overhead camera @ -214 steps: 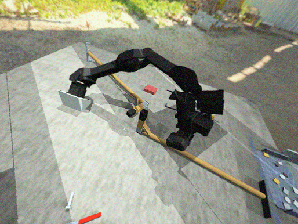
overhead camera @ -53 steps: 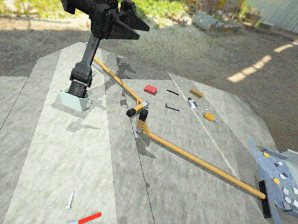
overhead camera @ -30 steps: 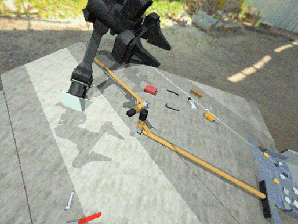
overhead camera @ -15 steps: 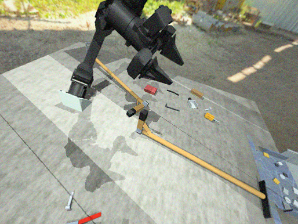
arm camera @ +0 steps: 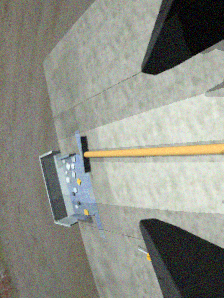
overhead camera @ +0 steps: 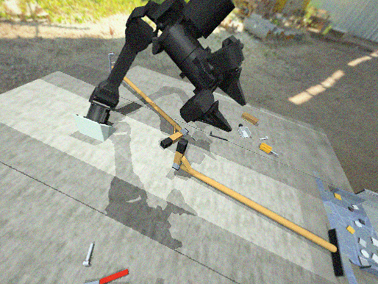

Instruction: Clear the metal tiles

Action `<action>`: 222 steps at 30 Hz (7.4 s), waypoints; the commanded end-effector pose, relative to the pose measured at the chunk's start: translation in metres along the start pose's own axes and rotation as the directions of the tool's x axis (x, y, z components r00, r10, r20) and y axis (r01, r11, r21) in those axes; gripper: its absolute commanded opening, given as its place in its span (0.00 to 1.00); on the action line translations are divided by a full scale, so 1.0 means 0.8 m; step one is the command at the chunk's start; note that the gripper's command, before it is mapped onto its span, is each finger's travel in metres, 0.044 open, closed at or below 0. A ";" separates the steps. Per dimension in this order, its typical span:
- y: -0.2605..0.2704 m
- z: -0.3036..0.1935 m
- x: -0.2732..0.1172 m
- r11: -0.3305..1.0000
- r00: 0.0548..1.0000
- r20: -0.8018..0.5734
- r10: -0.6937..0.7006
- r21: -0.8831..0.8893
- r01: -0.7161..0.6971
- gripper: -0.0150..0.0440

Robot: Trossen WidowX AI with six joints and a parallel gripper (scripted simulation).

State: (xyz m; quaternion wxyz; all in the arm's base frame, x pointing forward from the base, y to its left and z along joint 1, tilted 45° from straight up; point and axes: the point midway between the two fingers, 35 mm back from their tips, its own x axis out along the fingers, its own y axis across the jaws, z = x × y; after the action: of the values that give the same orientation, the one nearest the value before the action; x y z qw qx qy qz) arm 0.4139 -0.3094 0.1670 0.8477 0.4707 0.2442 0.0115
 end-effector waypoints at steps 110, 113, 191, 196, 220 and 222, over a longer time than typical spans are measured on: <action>0.003 -0.147 0.075 0.987 0.897 -0.411 -0.159 -0.097 0.130 1.00; 0.004 -0.151 0.066 0.987 0.900 -0.407 -0.157 -0.101 0.126 1.00; 0.004 -0.290 -0.003 0.984 0.936 -0.331 -0.124 -0.164 0.072 1.00; 0.002 -0.293 0.007 0.984 0.935 -0.331 -0.124 -0.165 0.073 1.00; -0.001 -0.310 0.052 0.984 0.937 -0.329 -0.121 -0.164 0.069 1.00; -0.001 -0.311 0.056 0.984 0.937 -0.329 -0.120 -0.164 0.069 1.00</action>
State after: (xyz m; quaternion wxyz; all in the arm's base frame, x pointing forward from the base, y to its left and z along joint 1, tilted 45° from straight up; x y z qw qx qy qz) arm 0.3453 -0.1053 0.0459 0.8300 0.3804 0.4016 0.0718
